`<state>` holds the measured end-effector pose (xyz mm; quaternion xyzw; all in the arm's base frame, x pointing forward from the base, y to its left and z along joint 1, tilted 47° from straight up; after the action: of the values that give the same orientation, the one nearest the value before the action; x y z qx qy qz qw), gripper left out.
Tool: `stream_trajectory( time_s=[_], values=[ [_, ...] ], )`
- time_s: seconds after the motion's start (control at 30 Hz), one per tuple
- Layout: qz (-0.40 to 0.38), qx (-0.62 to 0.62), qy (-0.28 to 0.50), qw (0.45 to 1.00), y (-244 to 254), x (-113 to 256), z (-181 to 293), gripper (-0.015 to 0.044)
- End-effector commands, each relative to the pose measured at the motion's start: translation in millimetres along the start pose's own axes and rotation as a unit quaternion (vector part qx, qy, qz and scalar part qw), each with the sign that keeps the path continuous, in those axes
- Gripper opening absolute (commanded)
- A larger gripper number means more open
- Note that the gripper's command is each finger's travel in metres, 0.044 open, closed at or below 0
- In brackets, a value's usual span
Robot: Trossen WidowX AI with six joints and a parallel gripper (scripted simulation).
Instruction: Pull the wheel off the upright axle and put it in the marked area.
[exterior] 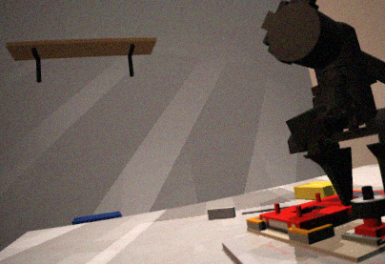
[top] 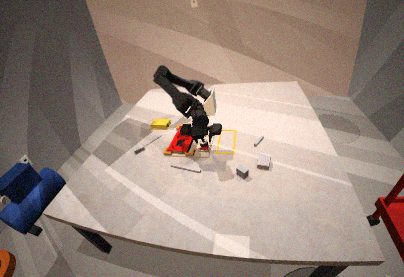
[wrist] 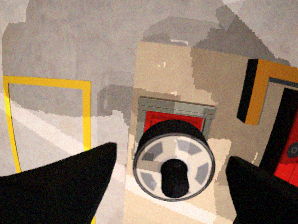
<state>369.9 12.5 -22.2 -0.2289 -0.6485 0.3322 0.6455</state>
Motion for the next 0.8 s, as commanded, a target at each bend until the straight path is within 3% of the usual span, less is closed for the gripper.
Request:
stream_trajectory(
  time_s=[0.0, 0.07, 0.33, 0.5, 0.77],
  values=[
    [0.000, 0.000, 0.000, 1.000, -0.2, 0.2, 0.0, 0.0247],
    [0.000, 0.000, 0.000, 1.000, -0.2, 0.2, 0.0, 0.0195],
    [0.000, 0.000, 0.000, 1.000, -0.2, 0.2, 0.0, 0.0142],
    [0.000, 0.000, 0.000, 1.000, -0.1, 1.0, 0.0, 0.0010],
    [0.000, 0.000, 0.000, 1.000, 0.0, 3.6, -0.2, 0.0000]
  ],
)
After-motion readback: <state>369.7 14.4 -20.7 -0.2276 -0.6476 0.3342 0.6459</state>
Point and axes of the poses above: the point midway between the two fingers, 35 mm back from their tips, its own x axis back along the fingers, its own y axis across the jaws, z = x × y, the point moved 1 cm from there along x, back along the fingers, and after that the axes turned 9 degrees about x, right-handed, at the moved point
